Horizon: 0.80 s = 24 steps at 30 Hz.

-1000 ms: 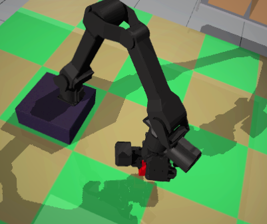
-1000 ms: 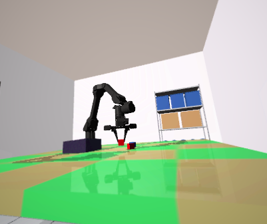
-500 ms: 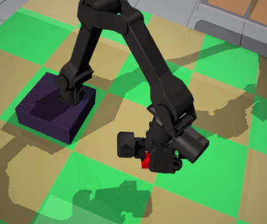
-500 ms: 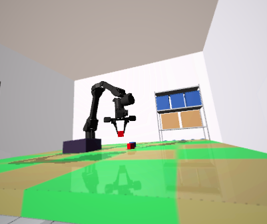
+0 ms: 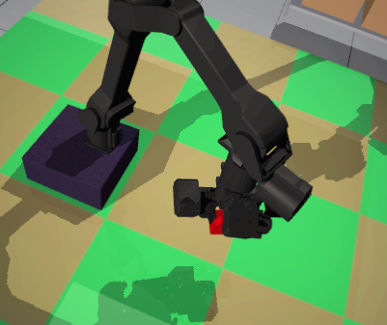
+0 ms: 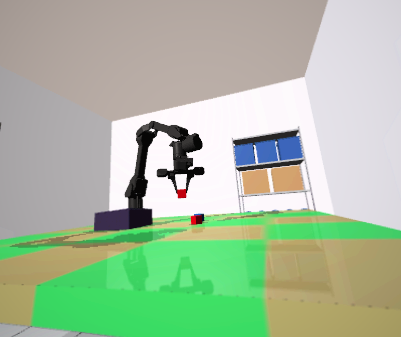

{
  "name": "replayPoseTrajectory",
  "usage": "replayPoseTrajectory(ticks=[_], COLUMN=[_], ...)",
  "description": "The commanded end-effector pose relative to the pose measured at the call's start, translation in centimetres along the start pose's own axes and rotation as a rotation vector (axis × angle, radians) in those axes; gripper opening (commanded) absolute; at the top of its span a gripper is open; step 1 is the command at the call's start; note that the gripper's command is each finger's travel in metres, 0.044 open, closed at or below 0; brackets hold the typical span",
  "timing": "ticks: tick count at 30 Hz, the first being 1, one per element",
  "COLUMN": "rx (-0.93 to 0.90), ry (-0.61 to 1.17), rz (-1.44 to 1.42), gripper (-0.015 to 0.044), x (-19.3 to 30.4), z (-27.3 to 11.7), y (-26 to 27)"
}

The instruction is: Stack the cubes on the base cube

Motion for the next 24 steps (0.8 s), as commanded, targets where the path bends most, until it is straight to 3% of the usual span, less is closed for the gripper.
replayPoseTrajectory(ticks=[1, 24], rx=[0.005, 0.01], ry=[-0.004, -0.008], rz=[-0.033, -0.181], gripper=[0.0105, 0.0105], x=[1.0, 7.1], z=[0.2, 1.9], y=[0.7, 4.1])
Point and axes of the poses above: the point midway between the two fingers, 35 mm back from their tips, its own z axis out along the fingers, its own y axis across the jaws, x = y × z, the point moved 5 cm from there along -z, back along the fingers, and after that the axes turned 6 degrees about z, right-handed, at the moved point
